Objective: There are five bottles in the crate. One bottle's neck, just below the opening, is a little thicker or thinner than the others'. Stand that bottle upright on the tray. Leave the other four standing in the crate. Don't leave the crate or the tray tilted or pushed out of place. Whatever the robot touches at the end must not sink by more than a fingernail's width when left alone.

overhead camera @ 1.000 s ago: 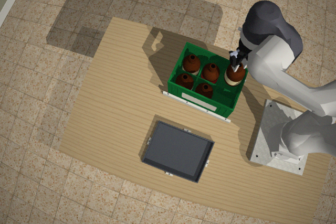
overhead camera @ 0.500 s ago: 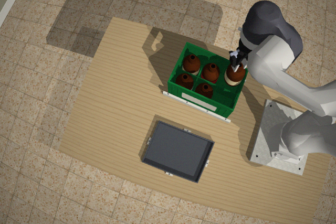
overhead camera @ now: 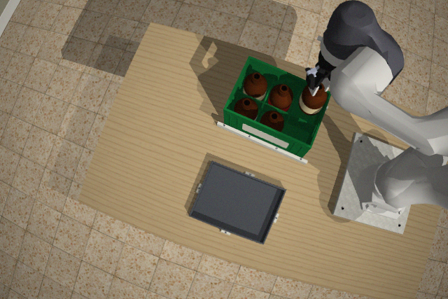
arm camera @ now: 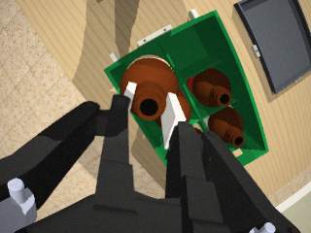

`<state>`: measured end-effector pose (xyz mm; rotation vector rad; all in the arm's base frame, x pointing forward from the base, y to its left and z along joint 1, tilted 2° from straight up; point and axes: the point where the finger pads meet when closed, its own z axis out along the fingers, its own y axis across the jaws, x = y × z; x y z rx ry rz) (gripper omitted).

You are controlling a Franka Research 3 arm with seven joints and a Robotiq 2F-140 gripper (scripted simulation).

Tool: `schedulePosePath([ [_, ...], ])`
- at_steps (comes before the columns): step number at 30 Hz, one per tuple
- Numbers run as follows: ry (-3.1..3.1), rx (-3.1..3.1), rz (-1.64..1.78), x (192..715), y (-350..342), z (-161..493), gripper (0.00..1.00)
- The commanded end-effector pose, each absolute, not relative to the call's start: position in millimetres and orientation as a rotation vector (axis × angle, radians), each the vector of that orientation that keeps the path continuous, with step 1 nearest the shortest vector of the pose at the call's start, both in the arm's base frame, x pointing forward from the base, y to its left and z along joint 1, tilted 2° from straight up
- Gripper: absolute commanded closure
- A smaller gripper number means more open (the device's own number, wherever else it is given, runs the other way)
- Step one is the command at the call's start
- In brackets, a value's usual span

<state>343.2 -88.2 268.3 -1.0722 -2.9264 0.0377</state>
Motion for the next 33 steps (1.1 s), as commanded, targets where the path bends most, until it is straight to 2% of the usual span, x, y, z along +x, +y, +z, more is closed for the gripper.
schedulePosePath([
  [1, -2.935, -1.068, 0.042, 344.0, -90.2, 273.2, 0.90],
  [33, -2.935, -1.068, 0.042, 344.5, -89.6, 302.1, 0.90],
])
